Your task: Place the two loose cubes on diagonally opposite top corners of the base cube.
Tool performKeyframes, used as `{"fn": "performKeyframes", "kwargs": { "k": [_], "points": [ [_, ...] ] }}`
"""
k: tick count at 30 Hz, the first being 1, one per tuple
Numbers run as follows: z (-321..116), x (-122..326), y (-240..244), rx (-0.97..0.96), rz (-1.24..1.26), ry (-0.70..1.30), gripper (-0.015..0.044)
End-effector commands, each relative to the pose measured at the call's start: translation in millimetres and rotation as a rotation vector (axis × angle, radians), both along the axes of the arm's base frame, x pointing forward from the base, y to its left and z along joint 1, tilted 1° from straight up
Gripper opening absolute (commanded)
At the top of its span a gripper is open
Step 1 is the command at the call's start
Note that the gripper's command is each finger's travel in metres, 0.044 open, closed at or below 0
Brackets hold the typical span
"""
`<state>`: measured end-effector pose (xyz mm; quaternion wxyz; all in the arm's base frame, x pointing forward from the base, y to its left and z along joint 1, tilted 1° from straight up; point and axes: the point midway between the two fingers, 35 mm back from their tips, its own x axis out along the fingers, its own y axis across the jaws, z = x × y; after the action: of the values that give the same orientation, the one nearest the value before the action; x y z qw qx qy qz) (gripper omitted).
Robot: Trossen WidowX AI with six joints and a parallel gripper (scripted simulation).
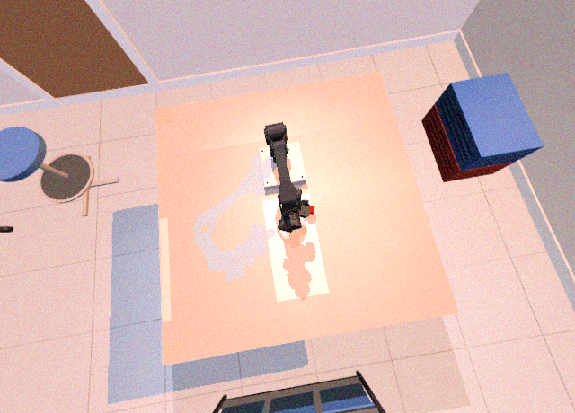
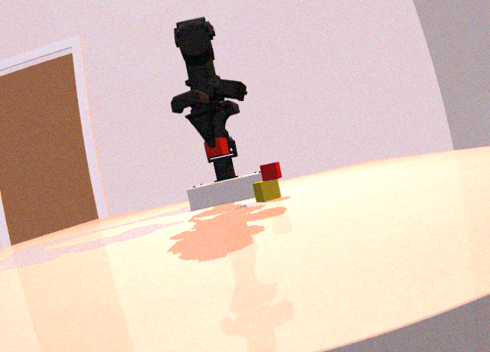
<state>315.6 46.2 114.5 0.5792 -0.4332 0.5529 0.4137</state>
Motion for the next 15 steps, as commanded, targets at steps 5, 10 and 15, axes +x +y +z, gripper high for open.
{"fn": "performKeyframes", "kwargs": {
  "k": [5, 10, 15],
  "points": [
    [-3.5, -13.2, 20.3, 0.000, -0.017, 0.004, 0.0105],
    [-5.0, -22.2, 33.3, 0.002, -0.027, 0.005, 0.0105],
    [-6.6, -31.8, 45.7, 0.004, -0.037, 0.006, 0.0105]
  ]
}}
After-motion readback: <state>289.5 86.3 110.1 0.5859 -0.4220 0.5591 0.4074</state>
